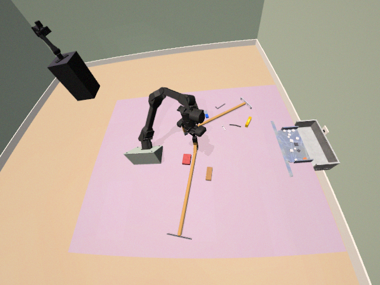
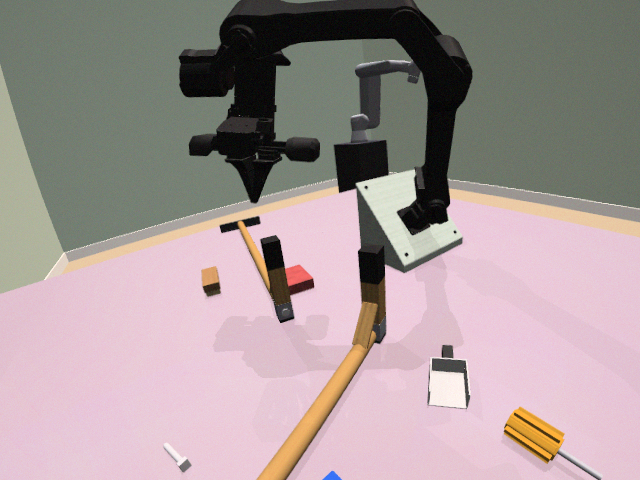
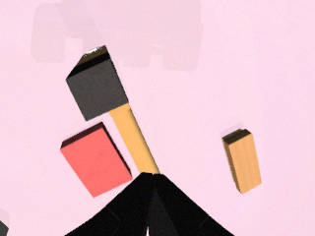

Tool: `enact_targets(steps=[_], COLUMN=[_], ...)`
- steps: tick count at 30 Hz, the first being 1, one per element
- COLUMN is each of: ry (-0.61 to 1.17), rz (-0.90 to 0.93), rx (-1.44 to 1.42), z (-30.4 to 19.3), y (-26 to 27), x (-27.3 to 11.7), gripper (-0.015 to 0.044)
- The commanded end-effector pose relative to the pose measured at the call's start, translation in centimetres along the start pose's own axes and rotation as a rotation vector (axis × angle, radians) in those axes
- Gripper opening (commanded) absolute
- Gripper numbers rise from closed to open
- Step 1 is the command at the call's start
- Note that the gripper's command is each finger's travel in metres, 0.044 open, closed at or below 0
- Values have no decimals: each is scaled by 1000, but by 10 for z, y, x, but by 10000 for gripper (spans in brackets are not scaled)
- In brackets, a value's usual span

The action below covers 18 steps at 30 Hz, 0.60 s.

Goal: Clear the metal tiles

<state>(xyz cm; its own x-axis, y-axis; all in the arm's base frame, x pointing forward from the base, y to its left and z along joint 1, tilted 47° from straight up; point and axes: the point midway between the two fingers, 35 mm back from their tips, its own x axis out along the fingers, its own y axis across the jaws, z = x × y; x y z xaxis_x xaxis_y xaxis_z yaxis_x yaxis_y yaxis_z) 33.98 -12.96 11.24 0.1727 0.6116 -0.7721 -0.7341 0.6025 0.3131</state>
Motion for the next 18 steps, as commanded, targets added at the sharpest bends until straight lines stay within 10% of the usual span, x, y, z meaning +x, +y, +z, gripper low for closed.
enact_targets(steps=[1, 18], ry=[12, 24], rz=[13, 56], rx=[-34, -178], z=[-18, -82], y=[-10, -36], x=[4, 12], gripper=[0, 0])
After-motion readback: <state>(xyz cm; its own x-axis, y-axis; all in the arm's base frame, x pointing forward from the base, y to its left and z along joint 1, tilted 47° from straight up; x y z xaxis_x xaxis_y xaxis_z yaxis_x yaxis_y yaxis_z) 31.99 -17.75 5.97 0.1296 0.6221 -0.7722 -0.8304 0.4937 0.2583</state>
